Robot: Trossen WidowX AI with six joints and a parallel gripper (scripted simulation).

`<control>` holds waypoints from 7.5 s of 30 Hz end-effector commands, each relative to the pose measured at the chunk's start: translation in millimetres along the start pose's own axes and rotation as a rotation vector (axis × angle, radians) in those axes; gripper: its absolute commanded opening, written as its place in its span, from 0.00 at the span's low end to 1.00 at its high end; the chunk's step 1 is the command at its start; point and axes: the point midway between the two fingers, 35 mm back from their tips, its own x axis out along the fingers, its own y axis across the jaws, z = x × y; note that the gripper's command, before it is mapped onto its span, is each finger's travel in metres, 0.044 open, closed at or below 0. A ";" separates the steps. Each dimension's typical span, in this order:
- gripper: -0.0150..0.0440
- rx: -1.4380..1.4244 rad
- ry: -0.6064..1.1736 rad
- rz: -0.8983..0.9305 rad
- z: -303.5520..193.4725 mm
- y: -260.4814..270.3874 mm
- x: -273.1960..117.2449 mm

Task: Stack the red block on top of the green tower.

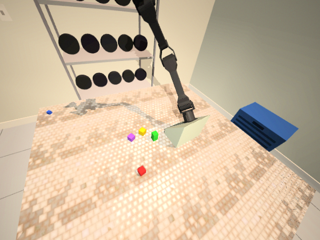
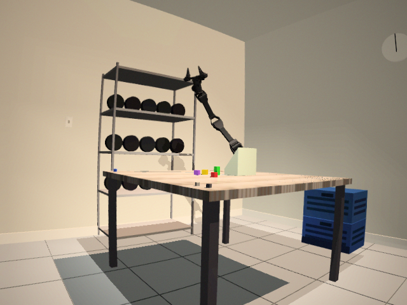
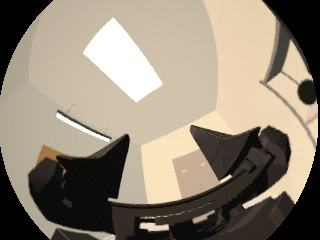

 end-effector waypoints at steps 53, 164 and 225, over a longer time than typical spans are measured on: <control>1.00 0.050 2.572 -0.449 -544.6 238.5 -475.3; 0.25 0.052 2.573 -0.447 -507.2 231.4 -443.9; 0.25 0.043 2.583 -0.439 -357.0 178.7 -572.3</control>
